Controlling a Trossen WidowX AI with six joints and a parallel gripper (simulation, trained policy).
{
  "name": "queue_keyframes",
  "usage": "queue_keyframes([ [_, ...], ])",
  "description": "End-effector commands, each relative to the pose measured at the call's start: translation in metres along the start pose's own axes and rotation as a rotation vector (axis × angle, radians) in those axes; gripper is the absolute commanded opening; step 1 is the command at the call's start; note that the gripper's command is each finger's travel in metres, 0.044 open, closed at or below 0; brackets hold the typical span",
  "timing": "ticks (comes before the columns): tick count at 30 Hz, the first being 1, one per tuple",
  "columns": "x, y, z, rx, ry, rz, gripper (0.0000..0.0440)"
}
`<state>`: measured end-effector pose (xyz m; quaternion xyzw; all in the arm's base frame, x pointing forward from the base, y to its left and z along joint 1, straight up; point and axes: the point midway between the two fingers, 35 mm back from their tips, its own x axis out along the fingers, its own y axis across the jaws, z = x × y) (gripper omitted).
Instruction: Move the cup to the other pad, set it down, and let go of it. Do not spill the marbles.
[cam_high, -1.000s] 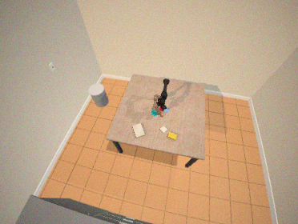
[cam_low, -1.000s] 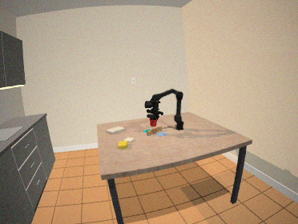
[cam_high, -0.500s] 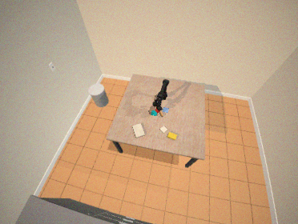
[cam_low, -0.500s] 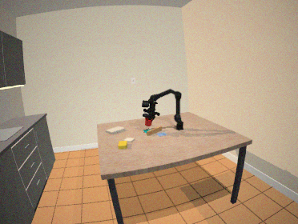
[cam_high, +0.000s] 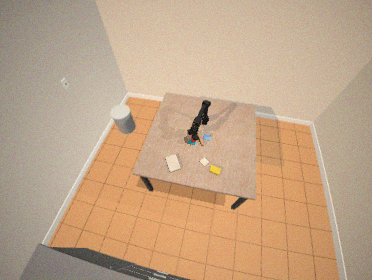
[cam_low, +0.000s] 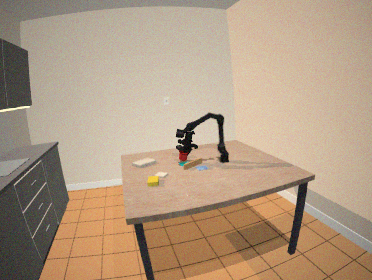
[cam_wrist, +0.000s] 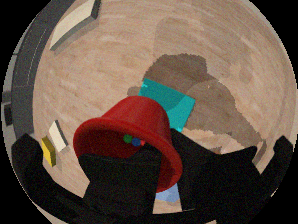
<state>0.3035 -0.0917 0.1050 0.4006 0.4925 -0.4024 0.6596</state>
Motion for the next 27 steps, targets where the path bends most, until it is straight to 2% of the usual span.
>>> queue_keyframes([
  [1, 0.008, -0.003, 0.002, 0.005, -0.006, -0.004, 0.0003],
  [8, 0.025, -0.014, 0.001, 0.031, 0.004, -0.027, 0.0017],
  [12, 0.032, -0.017, 0.003, 0.047, 0.003, -0.023, 0.0062],
  [14, 0.031, -0.016, 0.007, 0.058, -0.006, -0.004, 0.0113],
  [15, 0.030, -0.015, 0.006, 0.061, -0.006, 0.004, 0.0124],
  [27, 0.011, -0.018, 0.010, 0.084, -0.020, 0.077, 0.0168],
])
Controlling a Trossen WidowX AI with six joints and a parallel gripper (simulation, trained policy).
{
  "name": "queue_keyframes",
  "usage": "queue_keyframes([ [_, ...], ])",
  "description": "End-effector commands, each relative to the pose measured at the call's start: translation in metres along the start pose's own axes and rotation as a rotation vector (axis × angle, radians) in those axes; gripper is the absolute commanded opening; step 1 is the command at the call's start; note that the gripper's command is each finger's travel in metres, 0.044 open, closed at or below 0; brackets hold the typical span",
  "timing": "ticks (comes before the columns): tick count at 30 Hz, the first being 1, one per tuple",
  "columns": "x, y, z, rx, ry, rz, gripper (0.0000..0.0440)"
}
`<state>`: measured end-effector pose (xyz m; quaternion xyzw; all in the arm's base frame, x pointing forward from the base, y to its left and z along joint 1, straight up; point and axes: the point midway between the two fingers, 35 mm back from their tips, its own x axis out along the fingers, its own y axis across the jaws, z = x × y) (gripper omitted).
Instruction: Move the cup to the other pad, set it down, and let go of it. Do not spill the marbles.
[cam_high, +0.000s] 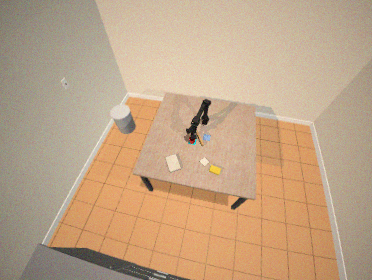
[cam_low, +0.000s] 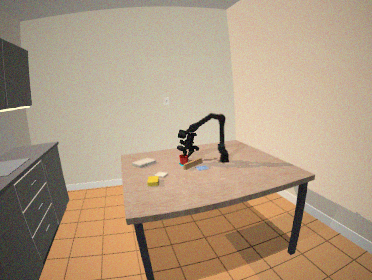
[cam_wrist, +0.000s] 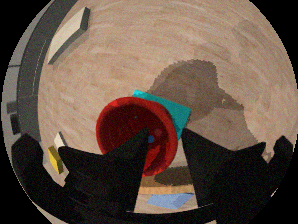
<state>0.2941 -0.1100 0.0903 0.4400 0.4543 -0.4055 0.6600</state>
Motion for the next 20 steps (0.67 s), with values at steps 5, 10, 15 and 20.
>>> queue_keyframes([
  [5, -0.016, -0.002, 0.001, 0.011, -0.004, 0.041, 0.0196],
  [10, -0.030, -0.002, 0.005, 0.025, -0.018, 0.073, 0.0219],
  [15, -0.047, -0.001, 0.012, 0.034, -0.044, 0.108, 0.0255],
  [20, -0.063, 0.000, 0.020, 0.049, -0.067, 0.134, 0.0346],
])
